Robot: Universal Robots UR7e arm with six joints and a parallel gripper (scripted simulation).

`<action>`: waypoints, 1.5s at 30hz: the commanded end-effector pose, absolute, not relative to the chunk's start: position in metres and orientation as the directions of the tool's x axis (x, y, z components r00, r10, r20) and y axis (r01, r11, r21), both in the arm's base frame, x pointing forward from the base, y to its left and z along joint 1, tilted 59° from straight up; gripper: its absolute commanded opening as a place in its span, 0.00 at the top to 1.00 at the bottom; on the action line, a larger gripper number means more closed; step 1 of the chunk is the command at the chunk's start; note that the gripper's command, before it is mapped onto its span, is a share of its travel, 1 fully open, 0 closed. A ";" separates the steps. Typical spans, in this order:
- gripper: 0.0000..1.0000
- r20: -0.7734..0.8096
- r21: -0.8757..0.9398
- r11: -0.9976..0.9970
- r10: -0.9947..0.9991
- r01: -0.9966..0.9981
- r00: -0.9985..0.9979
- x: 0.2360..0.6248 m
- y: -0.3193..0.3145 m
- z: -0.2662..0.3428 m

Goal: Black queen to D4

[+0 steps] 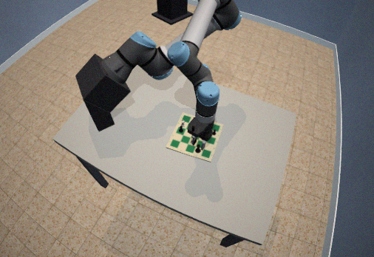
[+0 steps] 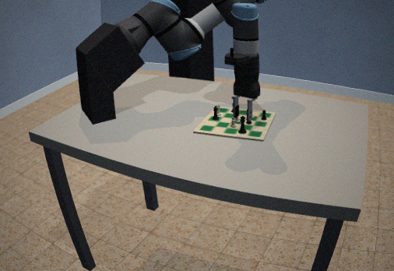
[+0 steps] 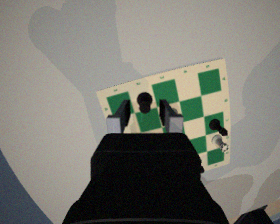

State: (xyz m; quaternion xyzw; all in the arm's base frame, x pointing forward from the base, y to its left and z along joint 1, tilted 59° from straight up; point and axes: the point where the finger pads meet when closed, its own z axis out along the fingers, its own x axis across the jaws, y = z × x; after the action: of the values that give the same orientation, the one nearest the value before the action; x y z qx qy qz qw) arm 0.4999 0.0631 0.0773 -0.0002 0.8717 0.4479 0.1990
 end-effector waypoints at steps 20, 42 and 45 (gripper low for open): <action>0.21 -0.347 0.781 0.599 0.178 -0.179 -0.921 0.508 0.082 0.065; 0.21 -0.347 0.781 0.599 0.178 -0.179 -0.921 0.508 0.082 0.065; 0.21 -0.347 0.781 0.599 0.178 -0.179 -0.921 0.508 0.082 0.065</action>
State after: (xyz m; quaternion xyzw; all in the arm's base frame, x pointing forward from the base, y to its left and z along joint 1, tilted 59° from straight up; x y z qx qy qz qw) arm 0.5080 0.0821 0.0647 -0.0002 0.8716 0.4481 0.1988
